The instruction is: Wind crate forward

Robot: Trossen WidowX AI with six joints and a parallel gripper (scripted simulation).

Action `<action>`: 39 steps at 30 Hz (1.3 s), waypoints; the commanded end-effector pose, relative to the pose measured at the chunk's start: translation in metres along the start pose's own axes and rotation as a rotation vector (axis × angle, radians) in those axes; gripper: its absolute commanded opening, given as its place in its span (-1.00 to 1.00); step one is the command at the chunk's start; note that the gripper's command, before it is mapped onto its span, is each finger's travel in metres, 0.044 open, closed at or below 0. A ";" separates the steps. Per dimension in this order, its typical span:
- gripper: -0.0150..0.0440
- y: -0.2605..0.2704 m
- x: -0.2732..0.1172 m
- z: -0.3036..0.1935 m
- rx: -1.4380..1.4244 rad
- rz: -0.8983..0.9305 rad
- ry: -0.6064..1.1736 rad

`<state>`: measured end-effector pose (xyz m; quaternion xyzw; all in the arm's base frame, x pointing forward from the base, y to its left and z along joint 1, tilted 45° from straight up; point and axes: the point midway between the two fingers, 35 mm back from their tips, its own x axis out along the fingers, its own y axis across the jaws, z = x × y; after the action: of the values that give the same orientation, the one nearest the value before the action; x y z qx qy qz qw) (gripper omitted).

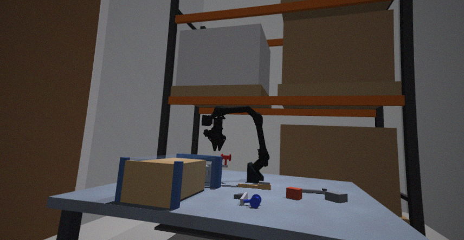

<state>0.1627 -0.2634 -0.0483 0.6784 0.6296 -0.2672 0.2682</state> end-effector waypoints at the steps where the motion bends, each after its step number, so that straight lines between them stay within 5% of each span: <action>1: 1.00 -0.004 -0.035 -0.005 -0.001 -0.001 -0.029; 14: 1.00 -0.004 -0.032 -0.006 0.003 0.000 -0.020; 31: -0.49 -0.004 -0.032 -0.006 0.003 0.000 -0.020; 39: -0.49 -0.004 -0.032 -0.006 0.003 0.000 -0.020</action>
<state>0.1573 -0.2816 -0.0217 0.6763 0.6262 -0.2749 0.2737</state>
